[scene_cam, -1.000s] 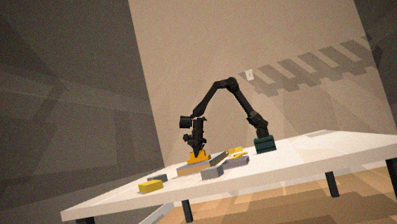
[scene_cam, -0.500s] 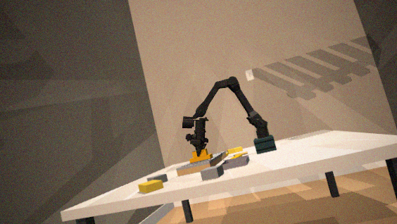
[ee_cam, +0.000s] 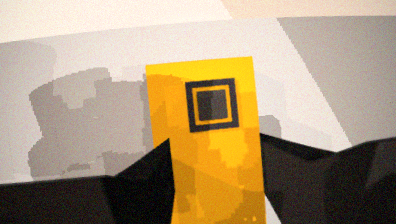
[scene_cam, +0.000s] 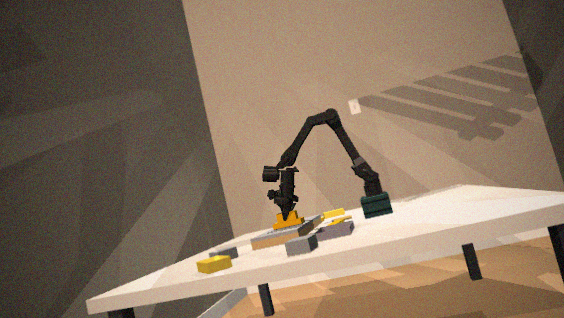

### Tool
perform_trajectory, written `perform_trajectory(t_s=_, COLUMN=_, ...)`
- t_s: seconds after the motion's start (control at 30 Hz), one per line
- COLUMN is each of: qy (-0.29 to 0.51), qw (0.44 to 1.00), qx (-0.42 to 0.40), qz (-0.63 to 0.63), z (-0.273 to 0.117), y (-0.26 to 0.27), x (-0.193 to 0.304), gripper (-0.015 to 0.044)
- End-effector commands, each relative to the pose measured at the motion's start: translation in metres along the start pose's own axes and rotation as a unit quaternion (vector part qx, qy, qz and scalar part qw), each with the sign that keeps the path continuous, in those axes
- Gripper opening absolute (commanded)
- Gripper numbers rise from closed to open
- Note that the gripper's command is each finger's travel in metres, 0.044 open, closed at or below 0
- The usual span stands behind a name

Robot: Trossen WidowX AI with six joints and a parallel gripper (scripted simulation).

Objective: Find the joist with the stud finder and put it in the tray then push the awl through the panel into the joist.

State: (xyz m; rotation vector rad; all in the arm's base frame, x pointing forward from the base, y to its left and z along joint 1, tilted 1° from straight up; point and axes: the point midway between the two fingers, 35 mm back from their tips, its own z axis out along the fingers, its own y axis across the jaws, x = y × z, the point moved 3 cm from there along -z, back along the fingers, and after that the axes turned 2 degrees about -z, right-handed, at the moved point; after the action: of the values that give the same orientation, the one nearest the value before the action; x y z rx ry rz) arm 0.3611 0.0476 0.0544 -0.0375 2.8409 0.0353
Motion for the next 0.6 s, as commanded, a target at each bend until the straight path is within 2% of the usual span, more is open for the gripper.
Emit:
perform_trajectory(t_s=0.0, qy=0.000, qw=1.000, qx=0.004, qz=0.002, z=-0.001, y=-0.018, x=0.002, gripper=0.0000)
perform_trajectory(t_s=0.57, qy=0.000, qw=1.000, qx=0.006, qz=0.002, z=-0.001, y=-0.075, x=0.004, gripper=0.0000)
